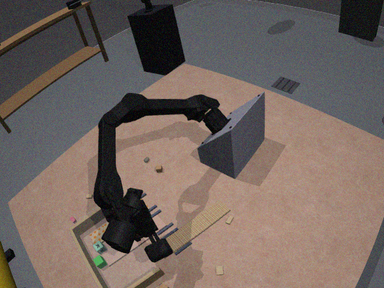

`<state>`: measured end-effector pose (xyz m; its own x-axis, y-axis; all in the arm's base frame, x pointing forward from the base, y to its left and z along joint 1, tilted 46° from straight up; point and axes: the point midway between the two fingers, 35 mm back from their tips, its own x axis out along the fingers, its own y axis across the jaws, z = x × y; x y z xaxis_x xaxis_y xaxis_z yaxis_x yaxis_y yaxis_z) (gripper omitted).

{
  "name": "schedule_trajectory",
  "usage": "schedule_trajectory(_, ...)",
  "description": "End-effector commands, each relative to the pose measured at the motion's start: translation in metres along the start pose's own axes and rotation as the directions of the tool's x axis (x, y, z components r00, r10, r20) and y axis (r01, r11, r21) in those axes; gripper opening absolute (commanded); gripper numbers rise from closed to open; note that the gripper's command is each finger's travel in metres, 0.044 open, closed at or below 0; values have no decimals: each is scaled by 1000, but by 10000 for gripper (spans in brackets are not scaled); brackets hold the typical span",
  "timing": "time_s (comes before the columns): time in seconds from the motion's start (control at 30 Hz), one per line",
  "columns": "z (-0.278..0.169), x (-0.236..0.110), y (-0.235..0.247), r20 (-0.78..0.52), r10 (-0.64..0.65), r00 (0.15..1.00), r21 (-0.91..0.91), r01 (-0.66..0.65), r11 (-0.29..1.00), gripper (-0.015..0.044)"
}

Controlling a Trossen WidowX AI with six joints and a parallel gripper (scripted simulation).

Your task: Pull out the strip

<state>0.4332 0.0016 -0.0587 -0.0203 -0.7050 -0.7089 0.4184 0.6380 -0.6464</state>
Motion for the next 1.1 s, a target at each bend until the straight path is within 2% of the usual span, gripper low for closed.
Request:
schedule_trajectory(0.0, 1, 8, 1, -5, -7, 1000, -9, 7, 1000, 309)
schedule_trajectory(0.07, 1, 11, 1, -5, -7, 1000, -9, 7, 1000, 256)
schedule_trajectory(0.1, 1, 13, 1, -5, -7, 1000, -9, 7, 1000, 250)
schedule_trajectory(1.07, 1, 58, 1, -4, -9, 1000, -9, 9, 1000, 250)
